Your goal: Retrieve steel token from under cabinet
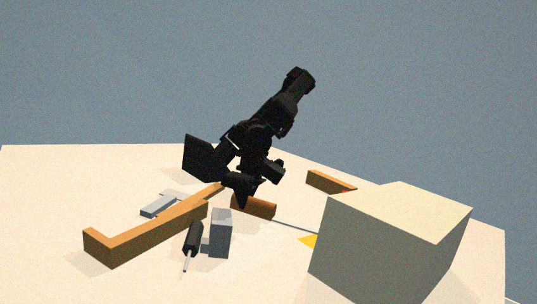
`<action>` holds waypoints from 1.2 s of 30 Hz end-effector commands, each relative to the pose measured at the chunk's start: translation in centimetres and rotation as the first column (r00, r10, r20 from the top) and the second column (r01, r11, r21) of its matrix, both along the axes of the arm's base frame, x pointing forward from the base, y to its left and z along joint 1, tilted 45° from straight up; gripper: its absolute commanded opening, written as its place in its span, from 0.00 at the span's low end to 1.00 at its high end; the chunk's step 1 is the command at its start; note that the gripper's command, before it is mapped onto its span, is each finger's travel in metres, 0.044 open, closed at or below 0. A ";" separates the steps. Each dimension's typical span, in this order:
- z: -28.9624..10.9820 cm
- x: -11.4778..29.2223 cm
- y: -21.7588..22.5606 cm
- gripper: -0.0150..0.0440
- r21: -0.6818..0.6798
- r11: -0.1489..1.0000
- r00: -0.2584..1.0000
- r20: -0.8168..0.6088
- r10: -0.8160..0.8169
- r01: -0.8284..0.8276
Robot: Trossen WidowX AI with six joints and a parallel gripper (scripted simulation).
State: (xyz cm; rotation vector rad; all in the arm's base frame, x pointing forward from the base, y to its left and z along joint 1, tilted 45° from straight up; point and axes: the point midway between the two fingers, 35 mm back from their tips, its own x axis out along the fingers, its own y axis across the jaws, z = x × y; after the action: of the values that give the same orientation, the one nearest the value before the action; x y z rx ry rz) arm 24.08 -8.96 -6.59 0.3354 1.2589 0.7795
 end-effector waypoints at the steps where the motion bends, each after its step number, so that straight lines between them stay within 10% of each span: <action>1: -0.2 0.0 -0.5 0.25 -0.004 1.000 1.000 0.002 -0.003 0.003; 36: -3.0 -0.7 -3.4 0.25 -0.007 1.000 1.000 0.003 -0.002 0.002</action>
State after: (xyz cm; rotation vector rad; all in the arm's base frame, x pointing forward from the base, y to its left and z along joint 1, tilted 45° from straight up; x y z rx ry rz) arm 23.39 -11.97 -9.47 0.3322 1.2589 0.7773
